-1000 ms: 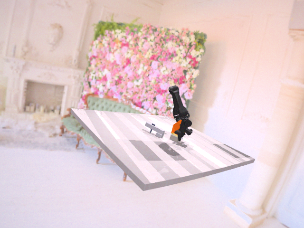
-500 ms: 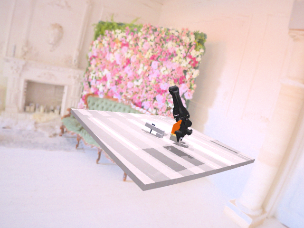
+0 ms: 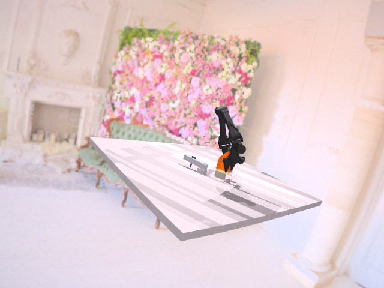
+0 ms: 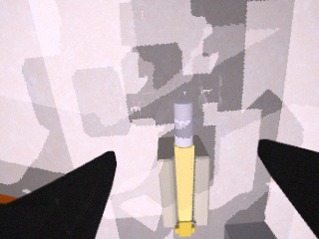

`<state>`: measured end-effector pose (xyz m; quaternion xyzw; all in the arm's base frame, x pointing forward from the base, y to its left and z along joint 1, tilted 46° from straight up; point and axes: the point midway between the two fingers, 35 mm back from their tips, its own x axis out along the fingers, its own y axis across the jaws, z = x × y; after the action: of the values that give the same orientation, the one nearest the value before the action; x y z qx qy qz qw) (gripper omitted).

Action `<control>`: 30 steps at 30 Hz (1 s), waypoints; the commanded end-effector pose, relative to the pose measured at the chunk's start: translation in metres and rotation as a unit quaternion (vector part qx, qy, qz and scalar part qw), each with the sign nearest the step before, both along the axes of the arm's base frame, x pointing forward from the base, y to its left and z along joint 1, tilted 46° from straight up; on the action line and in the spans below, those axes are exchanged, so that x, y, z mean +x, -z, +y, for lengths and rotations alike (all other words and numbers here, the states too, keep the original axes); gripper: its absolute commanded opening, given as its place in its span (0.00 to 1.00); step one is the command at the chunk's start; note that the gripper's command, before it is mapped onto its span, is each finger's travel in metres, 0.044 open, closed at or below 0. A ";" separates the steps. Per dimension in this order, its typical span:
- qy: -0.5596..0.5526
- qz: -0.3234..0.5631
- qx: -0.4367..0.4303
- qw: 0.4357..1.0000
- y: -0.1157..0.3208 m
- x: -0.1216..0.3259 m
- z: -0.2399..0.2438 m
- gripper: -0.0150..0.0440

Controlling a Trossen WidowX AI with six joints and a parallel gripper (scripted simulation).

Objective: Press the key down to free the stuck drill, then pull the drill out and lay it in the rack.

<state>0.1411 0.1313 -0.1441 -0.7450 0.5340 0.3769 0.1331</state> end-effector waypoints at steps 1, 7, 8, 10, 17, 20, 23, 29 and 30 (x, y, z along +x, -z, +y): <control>0.003 -0.001 0.002 1.000 -0.011 -0.002 0.014 1.00; -0.002 -0.001 0.019 1.000 -0.016 -0.001 0.025 1.00; -0.003 -0.002 0.040 0.999 -0.017 0.000 0.033 1.00; -0.008 -0.003 0.091 0.996 -0.021 0.004 0.053 1.00; -0.041 -0.011 0.268 0.963 -0.050 0.016 0.125 1.00; -0.063 -0.016 0.340 0.938 -0.071 0.021 0.155 1.00; -0.089 -0.022 0.409 0.908 -0.097 0.024 0.184 1.00; -0.150 -0.041 0.536 0.830 -0.162 0.027 0.234 1.00; -0.161 -0.045 0.556 0.814 -0.174 0.027 0.241 1.00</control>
<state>0.1698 0.3573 0.0036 -0.6499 0.1550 0.5808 0.4650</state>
